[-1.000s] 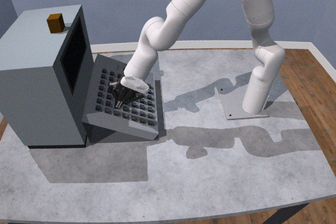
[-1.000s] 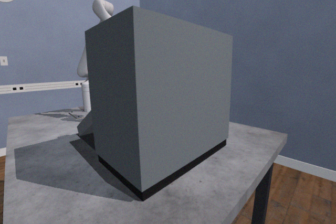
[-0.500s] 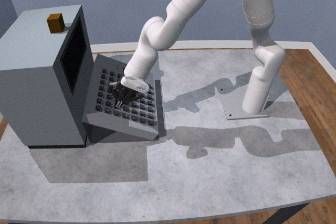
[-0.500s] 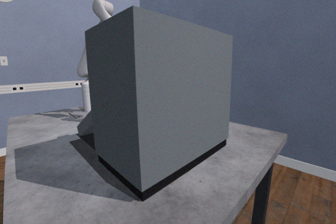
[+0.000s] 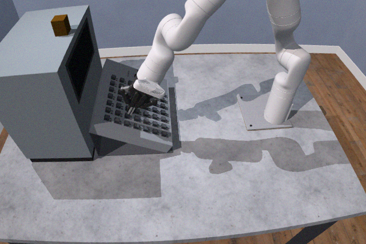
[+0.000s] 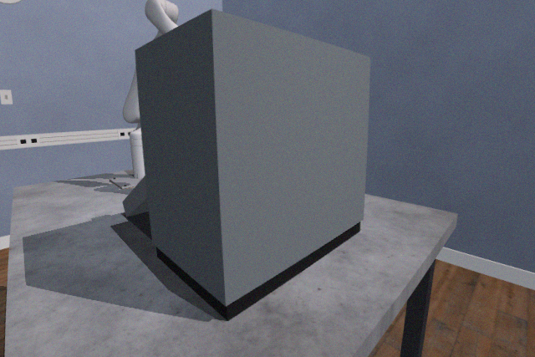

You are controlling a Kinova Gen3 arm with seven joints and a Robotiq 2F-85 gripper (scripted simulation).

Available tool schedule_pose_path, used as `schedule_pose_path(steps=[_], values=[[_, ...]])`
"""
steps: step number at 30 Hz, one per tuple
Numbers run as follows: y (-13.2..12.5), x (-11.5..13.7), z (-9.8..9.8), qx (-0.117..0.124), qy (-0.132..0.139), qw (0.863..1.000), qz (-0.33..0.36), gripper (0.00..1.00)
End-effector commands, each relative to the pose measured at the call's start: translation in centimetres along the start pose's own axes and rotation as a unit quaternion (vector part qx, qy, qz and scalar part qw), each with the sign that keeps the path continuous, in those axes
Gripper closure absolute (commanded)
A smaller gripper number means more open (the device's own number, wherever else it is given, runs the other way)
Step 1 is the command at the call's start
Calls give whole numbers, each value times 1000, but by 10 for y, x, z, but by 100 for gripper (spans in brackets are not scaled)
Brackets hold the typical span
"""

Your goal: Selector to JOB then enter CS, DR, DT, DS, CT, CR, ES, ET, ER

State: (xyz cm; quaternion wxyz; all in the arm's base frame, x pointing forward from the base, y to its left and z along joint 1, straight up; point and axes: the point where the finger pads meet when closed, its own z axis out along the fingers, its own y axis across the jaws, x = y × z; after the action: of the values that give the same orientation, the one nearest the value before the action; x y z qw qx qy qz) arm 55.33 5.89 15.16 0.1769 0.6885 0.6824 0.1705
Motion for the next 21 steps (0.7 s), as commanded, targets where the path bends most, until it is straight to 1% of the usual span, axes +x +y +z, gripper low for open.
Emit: schedule_pose_path(steps=[1, 8, 21], values=[[1, 0, -5, -1, 0, 1000, 0, 90], [1, 0, -14, -1, 0, 1000, 0, 90], [1, -1, -18, -1, 0, 1000, 0, 90]])
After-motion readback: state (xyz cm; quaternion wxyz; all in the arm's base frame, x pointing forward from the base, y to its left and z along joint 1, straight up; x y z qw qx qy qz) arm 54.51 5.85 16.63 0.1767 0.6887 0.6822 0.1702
